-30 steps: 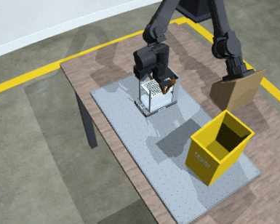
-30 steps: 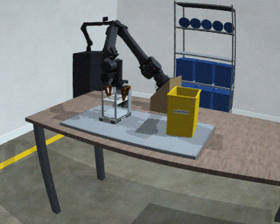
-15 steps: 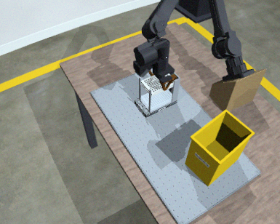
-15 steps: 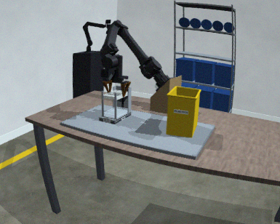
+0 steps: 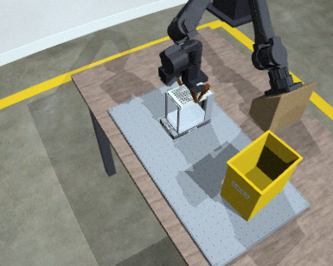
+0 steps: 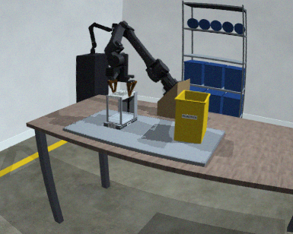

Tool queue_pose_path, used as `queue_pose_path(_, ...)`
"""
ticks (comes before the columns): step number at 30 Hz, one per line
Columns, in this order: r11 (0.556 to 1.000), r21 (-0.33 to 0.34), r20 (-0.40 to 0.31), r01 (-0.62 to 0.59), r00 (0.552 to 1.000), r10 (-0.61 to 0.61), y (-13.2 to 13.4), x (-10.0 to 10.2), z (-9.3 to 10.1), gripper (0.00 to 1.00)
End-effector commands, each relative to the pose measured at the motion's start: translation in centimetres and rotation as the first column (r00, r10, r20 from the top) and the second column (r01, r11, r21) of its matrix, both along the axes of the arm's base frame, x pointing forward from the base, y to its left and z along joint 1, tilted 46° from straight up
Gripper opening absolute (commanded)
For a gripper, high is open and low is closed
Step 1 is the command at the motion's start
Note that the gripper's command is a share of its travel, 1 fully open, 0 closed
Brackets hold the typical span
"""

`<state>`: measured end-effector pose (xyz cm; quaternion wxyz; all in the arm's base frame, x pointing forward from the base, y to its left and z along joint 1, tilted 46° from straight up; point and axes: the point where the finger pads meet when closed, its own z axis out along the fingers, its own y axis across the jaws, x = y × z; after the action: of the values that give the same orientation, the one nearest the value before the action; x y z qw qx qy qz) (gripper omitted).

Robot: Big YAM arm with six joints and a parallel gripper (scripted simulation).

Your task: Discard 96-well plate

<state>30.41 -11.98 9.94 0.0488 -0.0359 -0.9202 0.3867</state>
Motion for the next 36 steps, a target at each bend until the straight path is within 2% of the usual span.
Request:
queue_pose_path(1,1.0,-0.002,0.07,-0.013,0.997,0.013,1.2,2.0,2.3,0.0)
queue_pose_path(24,1.0,0.004,0.071,-0.013,0.997,0.013,3.8,2.3,4.8,0.0)
queue_pose_path(27,1.0,0.002,0.056,-0.013,0.998,0.013,3.9,2.1,4.5,0.0)
queue_pose_path(36,1.0,0.006,0.069,-0.013,0.998,0.012,5.1,2.4,5.9,0.0)
